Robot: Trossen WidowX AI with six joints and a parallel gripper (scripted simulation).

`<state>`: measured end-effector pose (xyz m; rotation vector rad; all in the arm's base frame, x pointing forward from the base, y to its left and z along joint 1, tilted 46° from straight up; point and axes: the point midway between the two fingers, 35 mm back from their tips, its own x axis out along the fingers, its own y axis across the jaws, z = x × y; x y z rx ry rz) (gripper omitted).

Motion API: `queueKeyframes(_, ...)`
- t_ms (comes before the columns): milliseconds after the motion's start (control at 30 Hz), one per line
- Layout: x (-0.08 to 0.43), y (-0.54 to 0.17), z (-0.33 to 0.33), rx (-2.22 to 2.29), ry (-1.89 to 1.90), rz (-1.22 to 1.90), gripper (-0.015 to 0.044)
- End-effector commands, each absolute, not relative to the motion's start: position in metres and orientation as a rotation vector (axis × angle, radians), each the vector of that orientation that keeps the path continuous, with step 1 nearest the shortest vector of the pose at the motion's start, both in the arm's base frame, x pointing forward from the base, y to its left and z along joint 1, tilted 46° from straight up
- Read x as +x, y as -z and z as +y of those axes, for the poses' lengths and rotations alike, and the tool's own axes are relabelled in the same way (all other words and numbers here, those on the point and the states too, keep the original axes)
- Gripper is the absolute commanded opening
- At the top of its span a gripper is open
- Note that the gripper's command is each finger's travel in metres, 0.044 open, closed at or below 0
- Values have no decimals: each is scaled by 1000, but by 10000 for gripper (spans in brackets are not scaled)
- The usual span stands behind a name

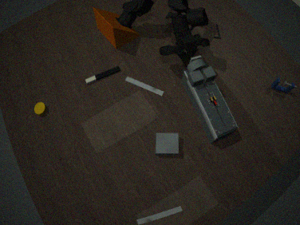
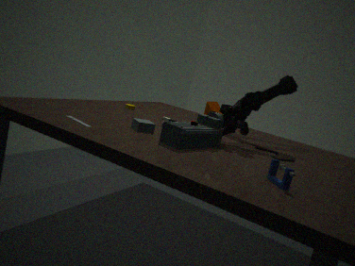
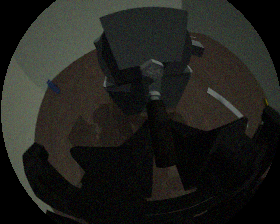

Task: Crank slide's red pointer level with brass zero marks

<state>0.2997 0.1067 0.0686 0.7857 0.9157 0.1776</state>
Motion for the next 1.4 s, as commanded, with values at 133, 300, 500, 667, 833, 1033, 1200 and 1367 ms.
queueKeyframes(133,301,-76,113,787,-207,910,0)
queueKeyframes(300,301,-76,114,787,-207,910,0)
queueKeyframes(500,301,-77,114,787,-207,910,0)
queueKeyframes(667,302,-77,114,787,-207,910,0)
queueKeyframes(833,302,-78,114,787,-207,910,0)
queueKeyframes(1033,302,-79,115,787,-207,910,0)
queueKeyframes(1200,302,-80,115,787,-207,910,0)
queueKeyframes(1367,302,-80,115,787,-207,910,0)
